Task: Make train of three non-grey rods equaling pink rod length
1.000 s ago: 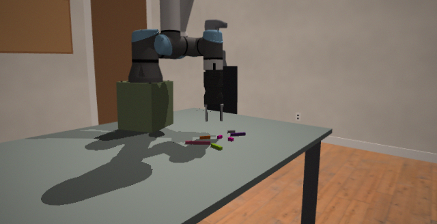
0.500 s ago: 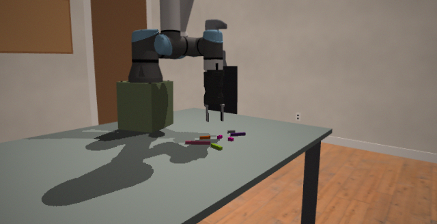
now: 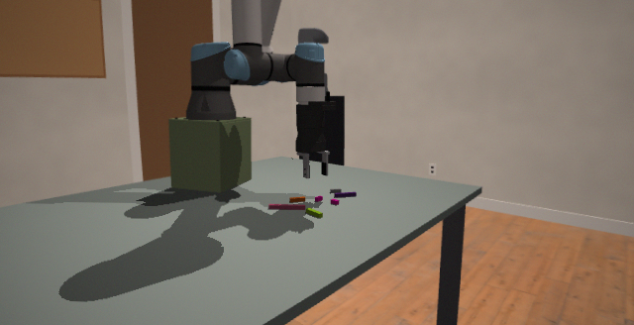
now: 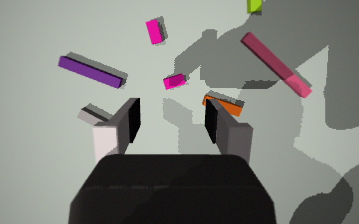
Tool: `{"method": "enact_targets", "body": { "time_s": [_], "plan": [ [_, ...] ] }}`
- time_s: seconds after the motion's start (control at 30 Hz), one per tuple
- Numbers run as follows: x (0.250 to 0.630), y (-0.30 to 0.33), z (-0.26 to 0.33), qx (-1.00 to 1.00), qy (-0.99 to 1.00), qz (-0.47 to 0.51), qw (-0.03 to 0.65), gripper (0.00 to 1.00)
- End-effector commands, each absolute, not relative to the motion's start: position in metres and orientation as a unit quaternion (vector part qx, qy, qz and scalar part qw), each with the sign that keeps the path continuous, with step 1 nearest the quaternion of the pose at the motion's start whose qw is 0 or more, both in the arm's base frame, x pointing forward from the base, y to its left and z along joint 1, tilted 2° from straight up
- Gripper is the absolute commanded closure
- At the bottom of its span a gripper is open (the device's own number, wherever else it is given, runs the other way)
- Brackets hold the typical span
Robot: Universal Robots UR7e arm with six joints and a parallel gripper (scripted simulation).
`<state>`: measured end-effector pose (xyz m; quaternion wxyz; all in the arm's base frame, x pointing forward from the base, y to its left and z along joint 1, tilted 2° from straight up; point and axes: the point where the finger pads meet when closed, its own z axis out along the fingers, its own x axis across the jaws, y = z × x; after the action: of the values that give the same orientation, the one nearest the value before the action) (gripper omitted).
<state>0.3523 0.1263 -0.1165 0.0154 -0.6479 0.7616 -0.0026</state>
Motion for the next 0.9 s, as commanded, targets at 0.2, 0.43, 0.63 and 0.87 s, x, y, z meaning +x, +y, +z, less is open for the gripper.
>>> {"method": "enact_targets", "body": {
  "time_s": [0.2, 0.43, 0.63, 0.87],
  "plan": [
    [0.362, 0.129, -0.116, -0.766, 0.643, -0.006, 0.015, 0.00],
    [0.367, 0.130, -0.116, -0.841, 0.541, -0.008, 0.014, 0.00],
    [0.370, 0.130, -0.116, -0.877, 0.479, -0.009, 0.013, 0.00],
    [0.372, 0.130, -0.116, -0.921, 0.388, -0.010, 0.012, 0.00]
  ]
}}
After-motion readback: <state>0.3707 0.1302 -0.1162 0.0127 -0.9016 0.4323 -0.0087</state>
